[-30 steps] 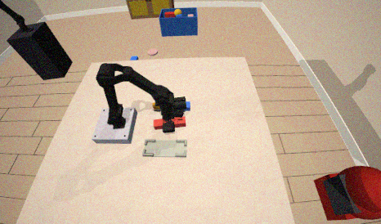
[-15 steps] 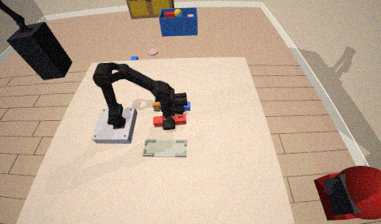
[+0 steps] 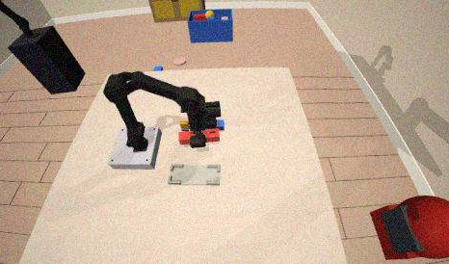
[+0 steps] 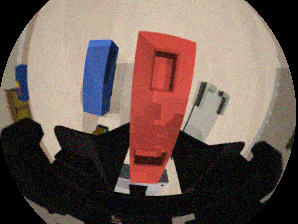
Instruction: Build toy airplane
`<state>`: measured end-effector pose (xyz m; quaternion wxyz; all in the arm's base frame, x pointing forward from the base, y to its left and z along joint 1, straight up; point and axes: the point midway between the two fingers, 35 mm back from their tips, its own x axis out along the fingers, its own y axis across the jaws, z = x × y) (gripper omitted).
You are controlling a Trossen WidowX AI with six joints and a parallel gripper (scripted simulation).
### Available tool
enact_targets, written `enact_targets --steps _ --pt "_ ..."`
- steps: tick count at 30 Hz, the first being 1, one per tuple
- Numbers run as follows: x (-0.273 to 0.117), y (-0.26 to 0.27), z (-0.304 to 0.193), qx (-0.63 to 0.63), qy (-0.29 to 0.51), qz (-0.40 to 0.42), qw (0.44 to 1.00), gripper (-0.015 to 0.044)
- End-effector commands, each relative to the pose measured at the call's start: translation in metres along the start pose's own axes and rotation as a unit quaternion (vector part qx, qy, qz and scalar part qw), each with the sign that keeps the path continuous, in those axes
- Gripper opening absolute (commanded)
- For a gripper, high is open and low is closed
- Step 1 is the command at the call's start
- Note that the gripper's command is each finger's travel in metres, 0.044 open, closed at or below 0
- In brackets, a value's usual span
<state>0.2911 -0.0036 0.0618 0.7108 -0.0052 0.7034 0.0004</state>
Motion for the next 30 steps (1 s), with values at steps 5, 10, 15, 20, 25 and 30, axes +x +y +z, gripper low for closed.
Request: enact_targets --steps 5,10,15,20,25,30 --pt "-0.03 0.0 -0.001 -0.002 -0.005 0.0 1.0 0.0" --pt "-0.045 0.0 -0.004 -0.002 -0.005 0.0 1.0 0.0" --pt "-0.056 0.0 -0.007 -0.002 -0.005 0.0 1.0 0.0" --pt "-0.054 -0.004 -0.006 0.001 -0.005 0.0 1.0 0.0" --pt "-0.048 -0.019 -0.005 0.009 -0.005 -0.001 1.0 0.0" --pt "-0.041 -0.033 -0.004 0.017 -0.005 -0.001 1.0 0.0"
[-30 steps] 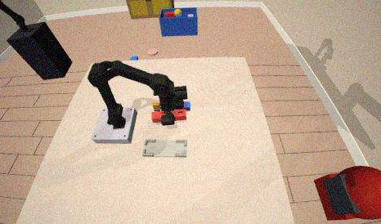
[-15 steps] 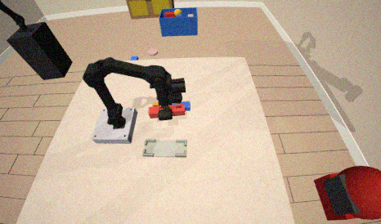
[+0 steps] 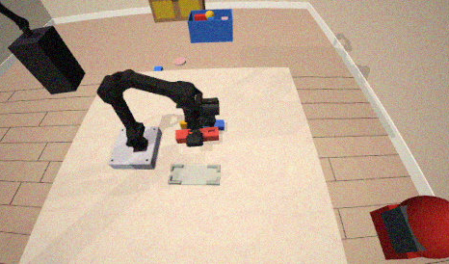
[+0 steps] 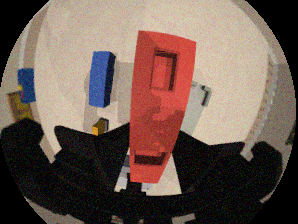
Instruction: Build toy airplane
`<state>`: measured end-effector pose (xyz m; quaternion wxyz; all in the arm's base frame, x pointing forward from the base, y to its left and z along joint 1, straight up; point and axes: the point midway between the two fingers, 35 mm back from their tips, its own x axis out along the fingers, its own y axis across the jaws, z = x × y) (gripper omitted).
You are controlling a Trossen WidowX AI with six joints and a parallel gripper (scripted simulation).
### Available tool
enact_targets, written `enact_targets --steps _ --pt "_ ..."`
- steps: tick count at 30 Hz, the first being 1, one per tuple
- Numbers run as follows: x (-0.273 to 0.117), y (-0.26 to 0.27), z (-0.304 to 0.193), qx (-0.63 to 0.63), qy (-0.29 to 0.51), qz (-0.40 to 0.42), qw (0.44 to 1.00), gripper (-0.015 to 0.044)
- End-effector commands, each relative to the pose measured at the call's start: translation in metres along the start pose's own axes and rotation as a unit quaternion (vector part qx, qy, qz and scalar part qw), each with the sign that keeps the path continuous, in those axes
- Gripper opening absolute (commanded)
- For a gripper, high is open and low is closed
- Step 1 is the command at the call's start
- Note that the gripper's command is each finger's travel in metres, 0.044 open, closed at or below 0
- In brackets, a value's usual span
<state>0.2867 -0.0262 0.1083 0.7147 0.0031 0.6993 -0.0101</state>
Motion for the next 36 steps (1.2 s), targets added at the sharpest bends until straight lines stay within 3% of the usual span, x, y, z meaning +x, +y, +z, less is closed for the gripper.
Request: enact_targets --steps 1,36 --pt "0.006 -0.013 0.001 0.005 0.001 0.0 1.0 0.0" --pt "0.052 -0.116 -0.019 0.062 0.002 -0.005 0.998 0.0"
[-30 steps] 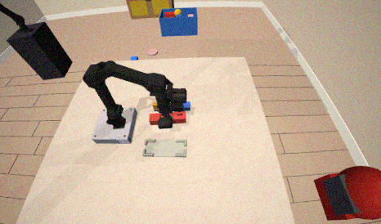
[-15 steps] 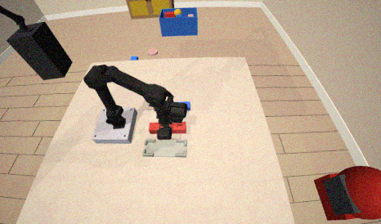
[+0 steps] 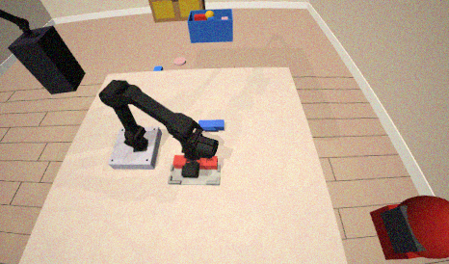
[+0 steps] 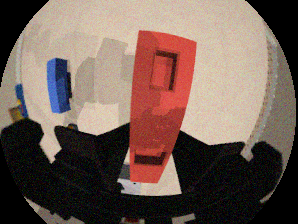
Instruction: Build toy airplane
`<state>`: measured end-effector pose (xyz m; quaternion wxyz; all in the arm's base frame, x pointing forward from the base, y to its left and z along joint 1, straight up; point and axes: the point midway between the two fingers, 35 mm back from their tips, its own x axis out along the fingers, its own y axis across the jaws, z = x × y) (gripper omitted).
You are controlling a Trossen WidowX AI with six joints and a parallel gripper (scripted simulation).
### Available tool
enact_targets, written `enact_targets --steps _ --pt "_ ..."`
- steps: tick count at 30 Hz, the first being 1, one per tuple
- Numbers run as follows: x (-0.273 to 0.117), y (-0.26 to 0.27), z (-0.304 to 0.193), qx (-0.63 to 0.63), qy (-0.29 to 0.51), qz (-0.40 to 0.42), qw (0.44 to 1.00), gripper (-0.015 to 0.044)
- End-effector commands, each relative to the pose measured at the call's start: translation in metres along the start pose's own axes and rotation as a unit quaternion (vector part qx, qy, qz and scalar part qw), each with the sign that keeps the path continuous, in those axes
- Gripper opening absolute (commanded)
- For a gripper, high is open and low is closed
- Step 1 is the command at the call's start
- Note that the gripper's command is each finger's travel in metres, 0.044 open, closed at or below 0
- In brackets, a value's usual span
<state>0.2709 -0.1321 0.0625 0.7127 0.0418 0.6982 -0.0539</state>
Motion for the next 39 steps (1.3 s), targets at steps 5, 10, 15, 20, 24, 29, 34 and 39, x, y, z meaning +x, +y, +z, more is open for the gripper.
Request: enact_targets --steps 5,10,15,20,24,29,34,39 --pt "0.011 -0.024 -0.007 0.011 0.001 -0.001 1.0 0.0" --pt "0.011 -0.024 -0.007 0.011 0.001 -0.001 1.0 0.0105" --pt "0.011 -0.024 -0.007 0.011 0.001 -0.001 1.0 0.0195" --pt "0.011 -0.024 -0.007 0.011 0.001 -0.001 1.0 0.0195" --pt "0.011 -0.024 -0.007 0.011 0.001 -0.001 1.0 0.0195" --pt "0.011 -0.024 -0.007 0.011 0.001 -0.001 1.0 0.0195" --pt "0.015 -0.024 -0.007 0.011 0.001 -0.001 1.0 0.0195" --pt "0.023 -0.025 -0.007 0.011 0.001 -0.001 1.0 0.0195"
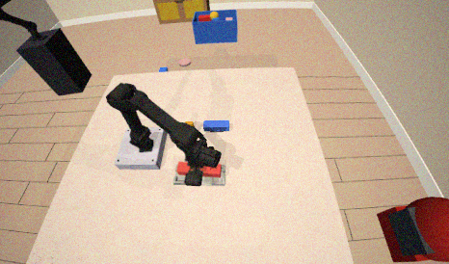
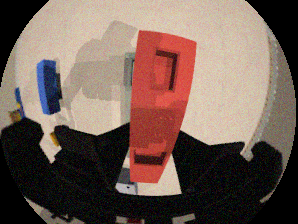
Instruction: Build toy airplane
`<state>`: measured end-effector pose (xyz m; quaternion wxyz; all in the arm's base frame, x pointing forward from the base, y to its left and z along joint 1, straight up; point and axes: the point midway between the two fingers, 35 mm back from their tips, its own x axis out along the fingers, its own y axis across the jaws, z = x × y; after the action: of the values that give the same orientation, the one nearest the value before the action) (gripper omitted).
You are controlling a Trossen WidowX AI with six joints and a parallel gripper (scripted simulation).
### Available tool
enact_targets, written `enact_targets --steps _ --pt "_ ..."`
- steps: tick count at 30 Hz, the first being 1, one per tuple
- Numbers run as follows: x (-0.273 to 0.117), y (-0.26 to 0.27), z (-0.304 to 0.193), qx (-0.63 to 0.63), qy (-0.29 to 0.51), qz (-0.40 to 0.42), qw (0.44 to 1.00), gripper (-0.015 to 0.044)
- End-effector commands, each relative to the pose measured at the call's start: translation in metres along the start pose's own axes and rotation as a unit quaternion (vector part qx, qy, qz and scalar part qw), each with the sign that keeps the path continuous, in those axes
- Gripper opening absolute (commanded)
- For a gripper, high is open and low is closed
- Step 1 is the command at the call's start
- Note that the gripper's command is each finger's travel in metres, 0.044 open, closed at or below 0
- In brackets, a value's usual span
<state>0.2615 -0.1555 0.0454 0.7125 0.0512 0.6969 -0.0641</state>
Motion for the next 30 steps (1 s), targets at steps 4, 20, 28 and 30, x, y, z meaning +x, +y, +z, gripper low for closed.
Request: enact_targets --steps 4,20,28,30 --pt "0.013 0.0 0.0 -0.003 0.002 0.0 1.0 0.0195" --pt "0.034 0.0 -0.001 -0.003 0.002 0.0 1.0 0.0195" --pt "0.032 0.0 -0.001 0.0 0.002 0.001 1.0 0.0136" --pt "0.032 0.0 -0.001 0.0 0.002 0.001 1.0 0.0083"
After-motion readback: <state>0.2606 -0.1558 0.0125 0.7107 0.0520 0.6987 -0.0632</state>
